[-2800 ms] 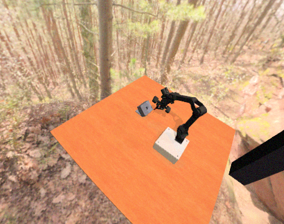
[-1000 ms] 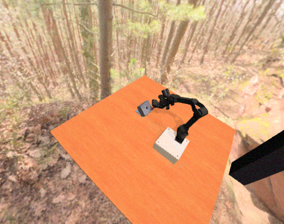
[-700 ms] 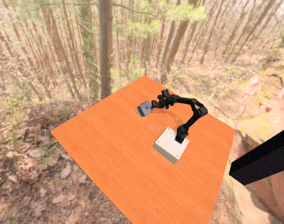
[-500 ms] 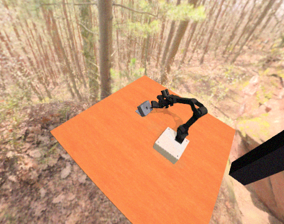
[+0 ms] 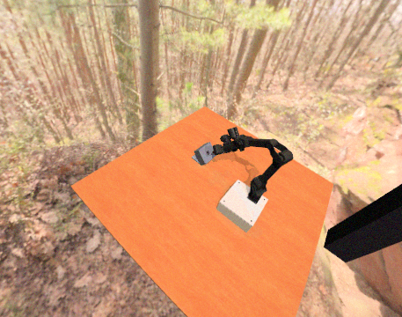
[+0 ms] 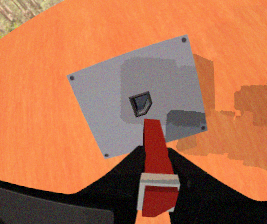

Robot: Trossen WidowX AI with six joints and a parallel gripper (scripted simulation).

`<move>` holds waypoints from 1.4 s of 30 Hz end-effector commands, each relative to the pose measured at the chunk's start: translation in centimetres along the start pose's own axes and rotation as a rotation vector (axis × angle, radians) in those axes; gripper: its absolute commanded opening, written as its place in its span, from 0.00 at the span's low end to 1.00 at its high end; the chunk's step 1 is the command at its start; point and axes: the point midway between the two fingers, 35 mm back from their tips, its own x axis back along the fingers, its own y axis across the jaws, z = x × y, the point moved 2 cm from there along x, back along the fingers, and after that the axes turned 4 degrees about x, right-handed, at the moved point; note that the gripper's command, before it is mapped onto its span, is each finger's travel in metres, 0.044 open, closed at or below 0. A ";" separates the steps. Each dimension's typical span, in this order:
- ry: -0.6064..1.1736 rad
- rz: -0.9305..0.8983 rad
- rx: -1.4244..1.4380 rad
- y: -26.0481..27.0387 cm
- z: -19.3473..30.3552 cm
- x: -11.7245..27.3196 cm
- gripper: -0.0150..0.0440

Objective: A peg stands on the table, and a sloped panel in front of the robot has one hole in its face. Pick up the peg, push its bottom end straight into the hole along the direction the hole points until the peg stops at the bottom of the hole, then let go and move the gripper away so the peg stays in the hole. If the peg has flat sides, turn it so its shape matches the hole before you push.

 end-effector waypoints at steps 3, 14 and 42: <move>-0.010 -0.007 0.063 0.1 0.1 -0.4 0.25; -0.032 -0.013 0.163 0.2 0.1 -0.8 0.25; -0.081 -0.019 0.370 0.3 0.1 -2.5 0.25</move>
